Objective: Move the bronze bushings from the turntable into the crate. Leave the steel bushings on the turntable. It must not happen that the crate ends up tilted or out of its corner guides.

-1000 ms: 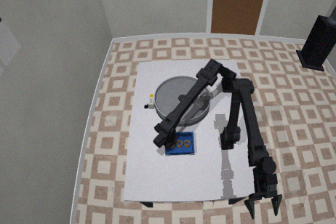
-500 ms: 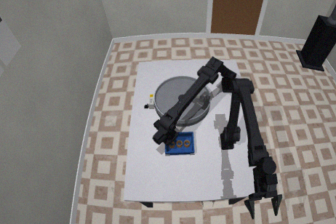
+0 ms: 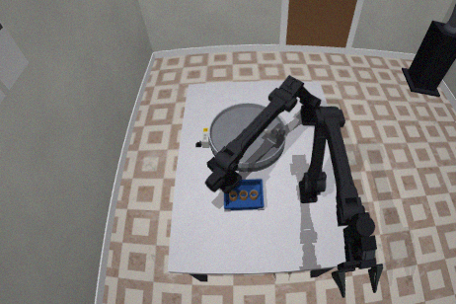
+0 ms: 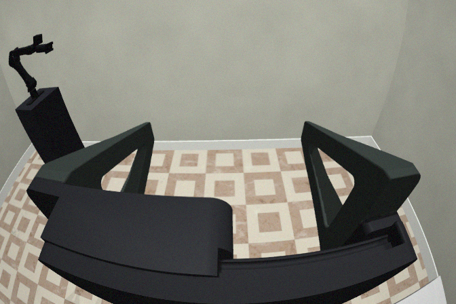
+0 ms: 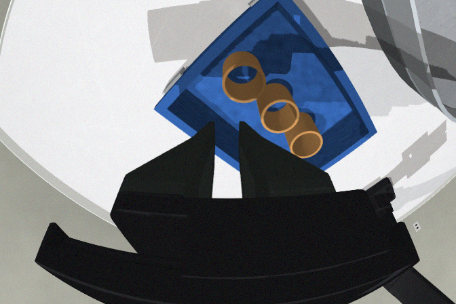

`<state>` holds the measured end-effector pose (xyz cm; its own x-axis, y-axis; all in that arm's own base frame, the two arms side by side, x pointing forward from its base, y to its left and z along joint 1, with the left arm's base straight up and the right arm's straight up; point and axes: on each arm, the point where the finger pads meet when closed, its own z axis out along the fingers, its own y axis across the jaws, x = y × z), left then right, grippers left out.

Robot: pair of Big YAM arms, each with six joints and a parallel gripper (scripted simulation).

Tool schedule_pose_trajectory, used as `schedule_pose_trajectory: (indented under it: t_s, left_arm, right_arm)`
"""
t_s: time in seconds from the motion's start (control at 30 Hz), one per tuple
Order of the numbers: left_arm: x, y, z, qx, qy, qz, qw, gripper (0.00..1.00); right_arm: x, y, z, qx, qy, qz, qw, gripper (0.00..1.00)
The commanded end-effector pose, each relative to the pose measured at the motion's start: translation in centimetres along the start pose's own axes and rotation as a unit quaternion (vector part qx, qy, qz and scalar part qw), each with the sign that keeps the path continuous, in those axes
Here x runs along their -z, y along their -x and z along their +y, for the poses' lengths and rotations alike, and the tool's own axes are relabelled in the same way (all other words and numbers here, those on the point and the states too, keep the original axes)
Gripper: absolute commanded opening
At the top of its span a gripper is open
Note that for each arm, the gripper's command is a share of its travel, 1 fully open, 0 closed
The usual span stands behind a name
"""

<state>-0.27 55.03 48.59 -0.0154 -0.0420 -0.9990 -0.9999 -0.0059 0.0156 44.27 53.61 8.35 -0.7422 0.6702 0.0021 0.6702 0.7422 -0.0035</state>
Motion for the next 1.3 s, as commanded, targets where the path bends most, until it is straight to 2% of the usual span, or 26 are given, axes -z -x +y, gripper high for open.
schedule_pose_trajectory:
  t_s: [0.0,0.17,1.27]
  left_arm:
    - [0.6,1.4,0.3,0.008,0.003,-0.021,1.000,1.00]
    - [0.6,1.4,0.3,0.008,0.003,-0.021,1.000,1.00]
    - [0.6,1.4,0.3,0.008,0.003,-0.021,1.000,1.00]
  right_arm:
    - [3.7,1.0,1.7,-0.005,0.034,0.000,0.999,0.16]
    - [2.7,1.0,1.2,-0.005,0.022,0.000,1.000,0.16]
    - [2.7,1.0,1.2,-0.005,0.023,0.000,1.000,0.16]
